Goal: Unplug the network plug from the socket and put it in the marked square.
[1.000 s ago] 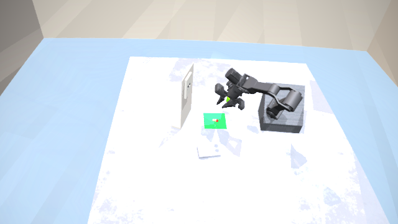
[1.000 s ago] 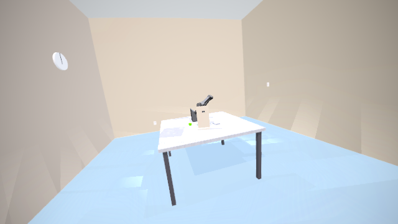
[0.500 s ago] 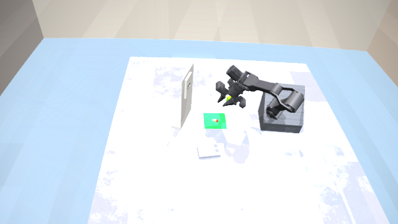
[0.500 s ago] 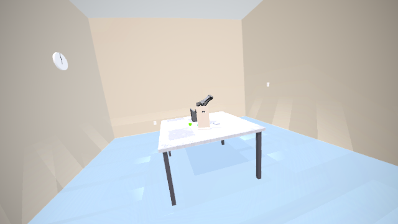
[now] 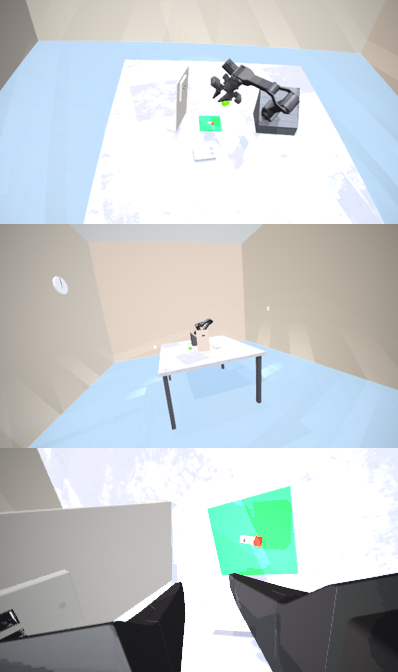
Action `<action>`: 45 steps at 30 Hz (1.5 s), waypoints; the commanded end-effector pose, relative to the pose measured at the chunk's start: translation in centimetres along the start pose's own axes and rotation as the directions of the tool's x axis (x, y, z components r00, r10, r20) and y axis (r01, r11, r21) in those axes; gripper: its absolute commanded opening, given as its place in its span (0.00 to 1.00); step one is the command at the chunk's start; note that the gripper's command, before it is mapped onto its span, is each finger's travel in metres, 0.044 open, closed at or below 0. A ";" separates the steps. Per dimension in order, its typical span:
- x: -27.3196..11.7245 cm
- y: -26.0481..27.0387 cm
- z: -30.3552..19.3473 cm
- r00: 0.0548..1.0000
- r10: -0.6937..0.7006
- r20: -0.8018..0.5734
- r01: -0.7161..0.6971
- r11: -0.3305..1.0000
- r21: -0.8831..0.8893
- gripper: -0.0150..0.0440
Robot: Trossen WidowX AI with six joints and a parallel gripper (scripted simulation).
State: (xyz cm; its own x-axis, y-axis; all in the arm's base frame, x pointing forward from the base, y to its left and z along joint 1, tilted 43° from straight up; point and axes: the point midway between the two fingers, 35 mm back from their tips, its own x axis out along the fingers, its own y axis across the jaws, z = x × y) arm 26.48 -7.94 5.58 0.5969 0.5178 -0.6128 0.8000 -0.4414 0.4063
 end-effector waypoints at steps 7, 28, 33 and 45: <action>-2.9 1.9 -0.2 1.000 0.007 -0.006 -0.007 1.000 -0.009 0.52; -5.4 3.1 -0.6 1.000 0.013 -0.012 -0.013 1.000 -0.010 0.96; -5.4 3.1 -0.6 1.000 0.013 -0.012 -0.013 1.000 -0.010 1.00; -5.4 3.1 -0.6 1.000 0.013 -0.012 -0.013 1.000 -0.010 1.00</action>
State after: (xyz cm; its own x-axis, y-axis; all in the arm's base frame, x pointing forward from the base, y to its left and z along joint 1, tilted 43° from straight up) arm 25.77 -11.73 10.48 0.6064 0.5182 -0.6031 0.7935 -0.4426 0.4177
